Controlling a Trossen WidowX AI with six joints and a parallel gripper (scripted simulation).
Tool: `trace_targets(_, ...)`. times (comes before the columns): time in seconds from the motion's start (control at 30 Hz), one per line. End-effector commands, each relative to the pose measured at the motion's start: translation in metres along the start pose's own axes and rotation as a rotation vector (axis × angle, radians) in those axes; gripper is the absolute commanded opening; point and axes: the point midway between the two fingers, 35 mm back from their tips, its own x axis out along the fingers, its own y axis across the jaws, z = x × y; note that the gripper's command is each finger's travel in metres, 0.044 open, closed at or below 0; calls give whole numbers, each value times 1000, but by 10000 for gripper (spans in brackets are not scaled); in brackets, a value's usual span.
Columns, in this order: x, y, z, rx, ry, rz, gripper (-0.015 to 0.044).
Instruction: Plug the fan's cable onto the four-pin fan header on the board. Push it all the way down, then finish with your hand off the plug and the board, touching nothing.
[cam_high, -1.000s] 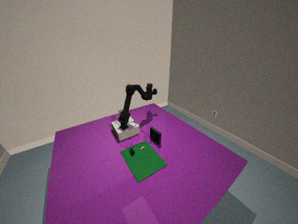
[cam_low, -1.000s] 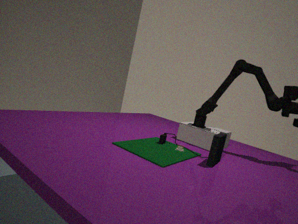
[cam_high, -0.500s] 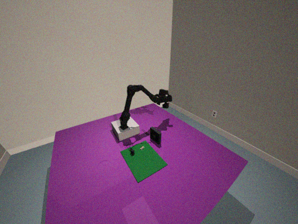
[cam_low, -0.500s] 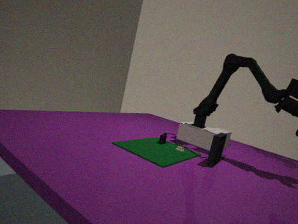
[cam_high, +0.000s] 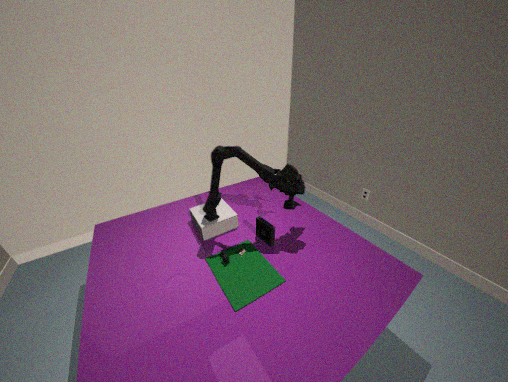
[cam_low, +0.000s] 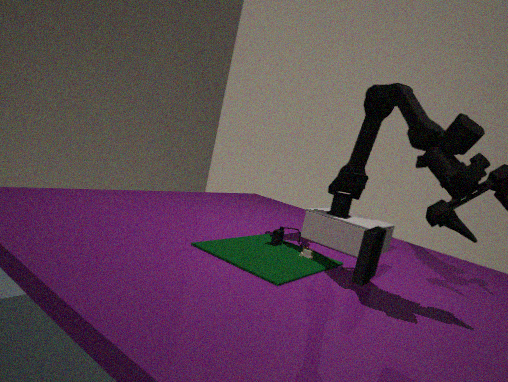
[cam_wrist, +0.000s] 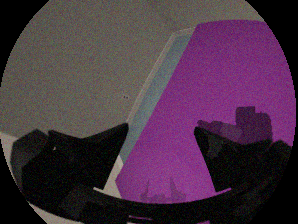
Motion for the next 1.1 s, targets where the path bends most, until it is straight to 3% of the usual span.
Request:
trace_targets(0.0,-29,-56,28,-13,-33,-159,440)
trace_targets(0.4,-165,-213,46,31,48,-618,440)
trace_targets(0.8,-333,-290,-42,199,381,-865,440)
trace_targets(1.07,-337,-297,-51,212,404,-867,440)
